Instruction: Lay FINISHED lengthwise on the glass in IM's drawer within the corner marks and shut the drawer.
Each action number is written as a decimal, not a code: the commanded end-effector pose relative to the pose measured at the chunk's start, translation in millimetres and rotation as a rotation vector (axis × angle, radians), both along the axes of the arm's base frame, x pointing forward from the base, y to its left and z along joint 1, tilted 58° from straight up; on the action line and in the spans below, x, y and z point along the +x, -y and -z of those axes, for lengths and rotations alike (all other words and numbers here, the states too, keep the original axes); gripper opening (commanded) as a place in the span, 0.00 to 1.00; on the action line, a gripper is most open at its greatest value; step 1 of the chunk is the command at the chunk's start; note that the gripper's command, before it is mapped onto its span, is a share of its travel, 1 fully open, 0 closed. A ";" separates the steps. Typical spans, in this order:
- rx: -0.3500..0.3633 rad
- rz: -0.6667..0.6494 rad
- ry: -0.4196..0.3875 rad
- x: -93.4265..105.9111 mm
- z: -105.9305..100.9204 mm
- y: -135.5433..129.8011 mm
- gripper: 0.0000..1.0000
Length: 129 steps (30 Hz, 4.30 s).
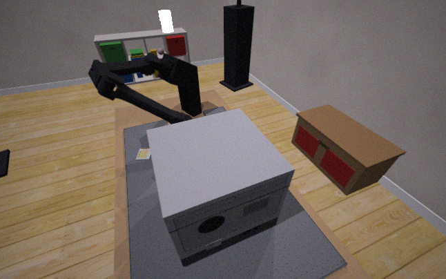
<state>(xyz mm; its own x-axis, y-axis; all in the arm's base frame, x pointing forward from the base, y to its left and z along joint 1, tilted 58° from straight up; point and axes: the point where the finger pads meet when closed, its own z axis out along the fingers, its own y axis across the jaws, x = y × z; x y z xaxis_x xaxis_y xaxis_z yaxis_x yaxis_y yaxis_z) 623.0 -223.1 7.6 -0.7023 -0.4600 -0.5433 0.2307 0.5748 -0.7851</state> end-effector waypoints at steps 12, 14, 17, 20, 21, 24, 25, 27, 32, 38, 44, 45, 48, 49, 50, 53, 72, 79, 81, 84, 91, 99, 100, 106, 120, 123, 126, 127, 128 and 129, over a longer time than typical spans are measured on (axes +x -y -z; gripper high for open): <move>0.014 0.006 -0.022 -4.7 3.6 -0.3 0.08; 0.015 0.009 -0.028 -6.8 7.4 1.5 0.08; 0.015 0.013 -0.030 -9.0 11.3 4.5 0.08; 0.013 0.015 -0.025 -10.1 13.7 6.3 0.08; 0.012 0.016 -0.023 -10.3 13.7 7.1 0.08; 0.010 0.018 -0.021 -11.3 13.9 8.4 0.08; 0.010 0.018 -0.021 -11.3 13.9 8.4 0.08; 0.009 0.019 -0.019 -11.5 13.7 8.8 0.08; 0.008 0.021 -0.020 -13.0 14.7 10.5 0.08; 0.006 0.020 -0.021 -14.3 16.4 10.9 0.08; 0.006 0.020 -0.028 -15.7 18.5 11.1 0.08; 0.005 0.019 -0.024 -15.6 18.0 11.3 0.08; 0.004 0.019 -0.024 -16.1 18.5 11.5 0.08; 0.004 0.019 -0.024 -16.4 18.7 11.6 0.08; 0.004 0.019 -0.024 -16.6 19.0 11.7 0.08; 0.005 0.019 -0.030 -17.1 20.1 11.6 0.08; 0.005 0.019 -0.030 -17.1 20.1 11.6 0.08; 0.005 0.019 -0.030 -17.1 20.1 11.6 0.08; 0.005 0.019 -0.030 -17.1 20.1 11.6 0.08; 0.005 0.019 -0.030 -17.1 20.1 11.6 0.08; 0.018 0.038 -0.049 -15.9 10.2 11.8 0.08; 0.023 0.039 -0.072 -20.8 26.4 11.9 0.08; 0.023 0.039 -0.072 -21.0 26.6 12.0 0.08; 0.023 0.039 -0.073 -22.4 28.2 12.4 0.08; 0.020 0.038 -0.076 -25.1 31.3 13.1 0.08; 0.020 0.037 -0.077 -25.8 32.1 13.2 0.08; 0.018 0.037 -0.073 -26.0 31.8 13.5 0.08; 0.018 0.037 -0.073 -26.0 31.8 13.5 0.08; 0.018 0.037 -0.073 -26.0 31.8 13.5 0.08; 0.017 0.037 -0.069 -25.9 31.2 13.7 0.08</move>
<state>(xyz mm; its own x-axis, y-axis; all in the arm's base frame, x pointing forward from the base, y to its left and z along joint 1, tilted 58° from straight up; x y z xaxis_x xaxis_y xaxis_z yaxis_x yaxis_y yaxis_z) 623.0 -223.1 7.6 -0.7048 -0.4598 -0.5402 0.2243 0.5779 -0.7846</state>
